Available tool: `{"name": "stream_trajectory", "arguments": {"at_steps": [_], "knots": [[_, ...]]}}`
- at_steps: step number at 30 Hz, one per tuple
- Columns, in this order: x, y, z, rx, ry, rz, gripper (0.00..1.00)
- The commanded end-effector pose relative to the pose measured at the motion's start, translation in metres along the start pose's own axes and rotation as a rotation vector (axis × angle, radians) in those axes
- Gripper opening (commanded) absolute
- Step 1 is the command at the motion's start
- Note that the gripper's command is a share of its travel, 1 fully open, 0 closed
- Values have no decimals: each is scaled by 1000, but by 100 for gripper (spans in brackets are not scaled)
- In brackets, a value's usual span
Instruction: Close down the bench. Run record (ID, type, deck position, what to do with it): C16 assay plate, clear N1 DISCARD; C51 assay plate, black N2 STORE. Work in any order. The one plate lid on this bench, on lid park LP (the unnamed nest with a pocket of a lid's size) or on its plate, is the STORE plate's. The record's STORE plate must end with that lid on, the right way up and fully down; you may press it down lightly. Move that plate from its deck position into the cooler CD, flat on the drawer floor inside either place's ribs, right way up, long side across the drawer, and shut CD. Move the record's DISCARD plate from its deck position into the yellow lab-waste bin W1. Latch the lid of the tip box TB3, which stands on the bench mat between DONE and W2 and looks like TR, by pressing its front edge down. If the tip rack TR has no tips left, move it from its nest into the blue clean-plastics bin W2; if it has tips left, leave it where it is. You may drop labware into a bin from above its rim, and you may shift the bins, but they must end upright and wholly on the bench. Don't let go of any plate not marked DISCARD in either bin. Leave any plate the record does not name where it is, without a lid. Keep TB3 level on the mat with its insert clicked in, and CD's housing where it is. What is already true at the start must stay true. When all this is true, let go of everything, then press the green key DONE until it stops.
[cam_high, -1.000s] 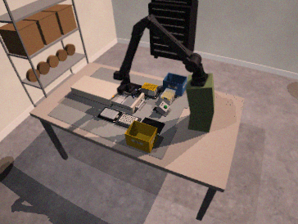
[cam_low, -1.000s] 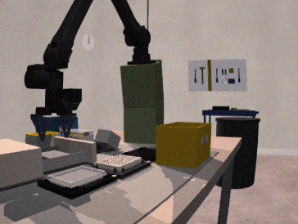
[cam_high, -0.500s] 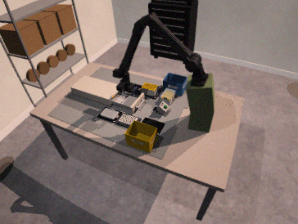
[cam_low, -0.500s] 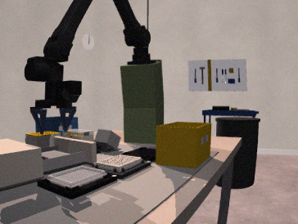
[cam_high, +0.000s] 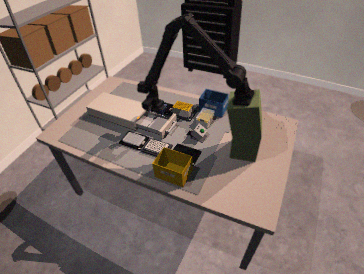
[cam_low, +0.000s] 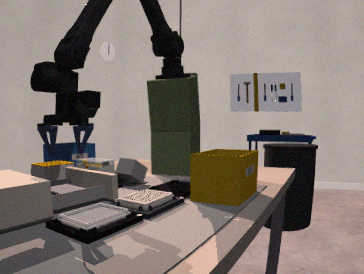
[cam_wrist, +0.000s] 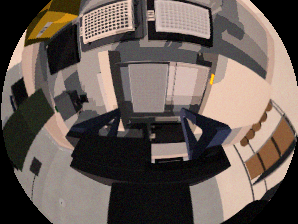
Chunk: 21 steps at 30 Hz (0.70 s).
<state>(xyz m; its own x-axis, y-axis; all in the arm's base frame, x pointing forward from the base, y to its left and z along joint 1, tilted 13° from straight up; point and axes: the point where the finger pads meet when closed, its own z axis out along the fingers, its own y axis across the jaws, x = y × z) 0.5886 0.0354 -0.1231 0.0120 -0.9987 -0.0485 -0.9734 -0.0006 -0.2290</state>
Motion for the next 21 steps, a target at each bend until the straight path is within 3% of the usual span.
{"name": "stream_trajectory", "arguments": {"at_steps": [1, 2, 3, 5, 8, 18, 19, 20, 21], "knots": [[7, -8, -16, 17, 1, 5, 100], [9, 8, 4, -26, 3, 7, 100], [9, 8, 1, -24, 3, 7, 100], [8, -8, -22, 17, 2, 5, 100], [7, -14, -28, 29, 1, 6, 100], [8, -7, -36, 17, 1, 5, 100], [9, 6, -16, -24, 3, 8, 100], [9, 8, -18, -26, 3, 8, 100], [8, 1, -29, -5, 2, 6, 100]]}}
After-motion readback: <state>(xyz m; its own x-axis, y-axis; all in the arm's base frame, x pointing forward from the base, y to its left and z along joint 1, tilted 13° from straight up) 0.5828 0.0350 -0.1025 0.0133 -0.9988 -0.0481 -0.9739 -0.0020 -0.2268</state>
